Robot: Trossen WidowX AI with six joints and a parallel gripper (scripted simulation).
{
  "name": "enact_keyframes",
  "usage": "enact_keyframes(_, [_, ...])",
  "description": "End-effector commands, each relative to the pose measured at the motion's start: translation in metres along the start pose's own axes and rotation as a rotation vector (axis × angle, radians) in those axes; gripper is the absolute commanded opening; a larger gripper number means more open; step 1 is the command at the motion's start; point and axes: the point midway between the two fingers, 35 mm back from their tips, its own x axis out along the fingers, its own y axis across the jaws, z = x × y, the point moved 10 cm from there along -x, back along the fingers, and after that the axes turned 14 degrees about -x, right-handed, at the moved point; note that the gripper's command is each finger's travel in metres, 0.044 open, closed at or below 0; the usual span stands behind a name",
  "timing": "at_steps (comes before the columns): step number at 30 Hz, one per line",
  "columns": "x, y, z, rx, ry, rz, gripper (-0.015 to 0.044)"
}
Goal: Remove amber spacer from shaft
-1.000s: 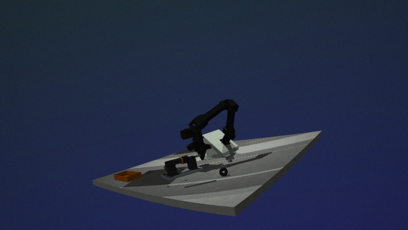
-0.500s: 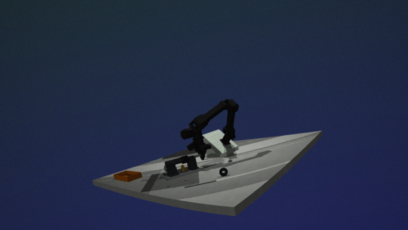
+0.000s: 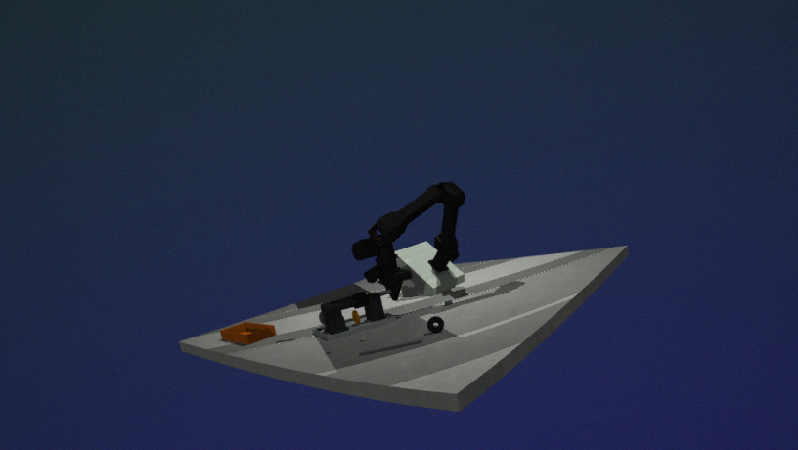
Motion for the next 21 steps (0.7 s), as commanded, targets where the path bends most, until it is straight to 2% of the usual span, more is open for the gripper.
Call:
enact_keyframes(1, [0.0, 0.0, 0.0, 0.0, 0.0, 0.0, 0.0])
enact_keyframes(21, [-0.0003, -0.001, 0.0035, 0.004, -0.001, 0.003, 0.0])
